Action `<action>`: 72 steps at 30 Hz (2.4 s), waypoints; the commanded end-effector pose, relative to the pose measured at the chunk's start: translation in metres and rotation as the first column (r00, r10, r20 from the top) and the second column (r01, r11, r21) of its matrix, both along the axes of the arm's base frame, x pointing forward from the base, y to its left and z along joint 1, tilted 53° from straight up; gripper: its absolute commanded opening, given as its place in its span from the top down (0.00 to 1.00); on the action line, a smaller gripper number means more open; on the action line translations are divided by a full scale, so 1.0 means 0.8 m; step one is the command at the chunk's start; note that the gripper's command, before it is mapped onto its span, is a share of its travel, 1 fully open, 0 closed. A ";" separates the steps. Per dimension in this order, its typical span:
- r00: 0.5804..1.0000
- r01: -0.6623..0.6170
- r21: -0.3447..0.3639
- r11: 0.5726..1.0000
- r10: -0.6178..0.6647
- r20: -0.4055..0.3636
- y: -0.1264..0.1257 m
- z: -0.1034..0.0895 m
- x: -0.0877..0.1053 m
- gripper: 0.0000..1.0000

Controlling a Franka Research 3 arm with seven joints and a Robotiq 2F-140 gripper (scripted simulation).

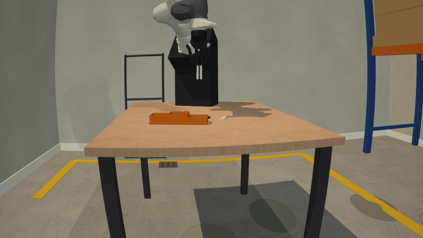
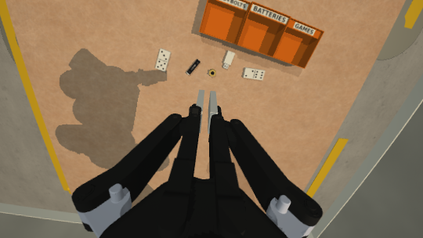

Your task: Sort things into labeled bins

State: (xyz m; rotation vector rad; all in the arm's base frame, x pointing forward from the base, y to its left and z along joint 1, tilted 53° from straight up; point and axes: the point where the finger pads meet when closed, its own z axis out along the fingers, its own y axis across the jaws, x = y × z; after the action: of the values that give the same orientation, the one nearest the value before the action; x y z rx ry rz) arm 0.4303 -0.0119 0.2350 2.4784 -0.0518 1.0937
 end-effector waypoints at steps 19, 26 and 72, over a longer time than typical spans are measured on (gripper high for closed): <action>1.000 0.016 0.014 1.000 -0.016 0.011 -0.002 -0.002 -0.001 0.95; 1.000 0.016 0.014 1.000 -0.016 0.011 -0.002 -0.002 -0.001 0.95; 0.976 0.166 0.215 0.962 -0.191 0.101 -0.242 0.076 0.126 0.95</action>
State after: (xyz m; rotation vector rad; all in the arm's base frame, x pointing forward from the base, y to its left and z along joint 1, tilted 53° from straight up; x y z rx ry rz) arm 0.5288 -0.2102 0.2962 2.5110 -0.4382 1.1931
